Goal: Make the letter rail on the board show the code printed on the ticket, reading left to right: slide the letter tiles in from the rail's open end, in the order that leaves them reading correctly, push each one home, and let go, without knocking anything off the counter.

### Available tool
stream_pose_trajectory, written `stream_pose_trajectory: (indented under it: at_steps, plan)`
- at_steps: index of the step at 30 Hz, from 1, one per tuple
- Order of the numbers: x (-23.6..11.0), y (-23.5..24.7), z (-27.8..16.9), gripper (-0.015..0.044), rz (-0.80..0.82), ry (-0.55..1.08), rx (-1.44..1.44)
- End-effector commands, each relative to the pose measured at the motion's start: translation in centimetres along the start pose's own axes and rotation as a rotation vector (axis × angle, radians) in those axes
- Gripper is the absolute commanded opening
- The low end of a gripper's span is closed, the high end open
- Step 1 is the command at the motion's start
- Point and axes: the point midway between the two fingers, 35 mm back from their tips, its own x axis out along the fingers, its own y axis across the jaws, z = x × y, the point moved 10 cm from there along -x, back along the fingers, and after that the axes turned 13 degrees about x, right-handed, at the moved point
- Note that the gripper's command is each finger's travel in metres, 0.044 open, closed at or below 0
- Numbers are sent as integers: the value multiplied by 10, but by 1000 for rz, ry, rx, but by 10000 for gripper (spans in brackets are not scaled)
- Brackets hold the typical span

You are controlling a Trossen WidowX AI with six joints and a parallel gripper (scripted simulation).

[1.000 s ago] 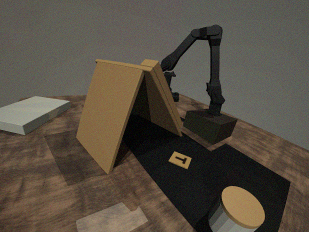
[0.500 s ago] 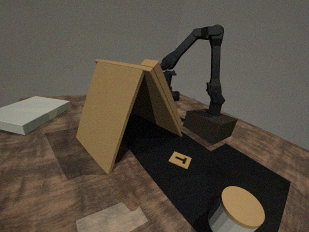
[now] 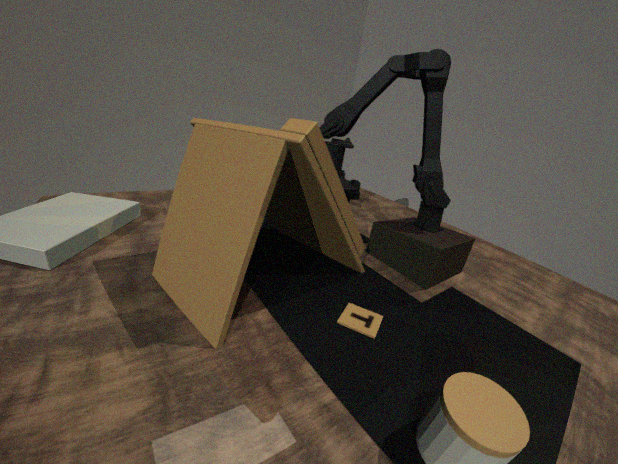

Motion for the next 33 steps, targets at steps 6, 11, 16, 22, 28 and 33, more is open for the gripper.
stream_pose_trajectory:
  at_steps: [6, 11, 16, 22, 28, 33]
  plan:
    - [-5, 0, 0, 0, -1, 4, 3]
    - [-6, -7, -2, 0, -22, -10, 40]
    - [-15, -29, -9, 0, -94, -50, 174]
    - [-26, -56, -16, 0, -173, -112, 329]
    - [-39, -81, -22, 0, -242, -189, 478]
    - [-49, -102, -26, 0, -287, -265, 597]
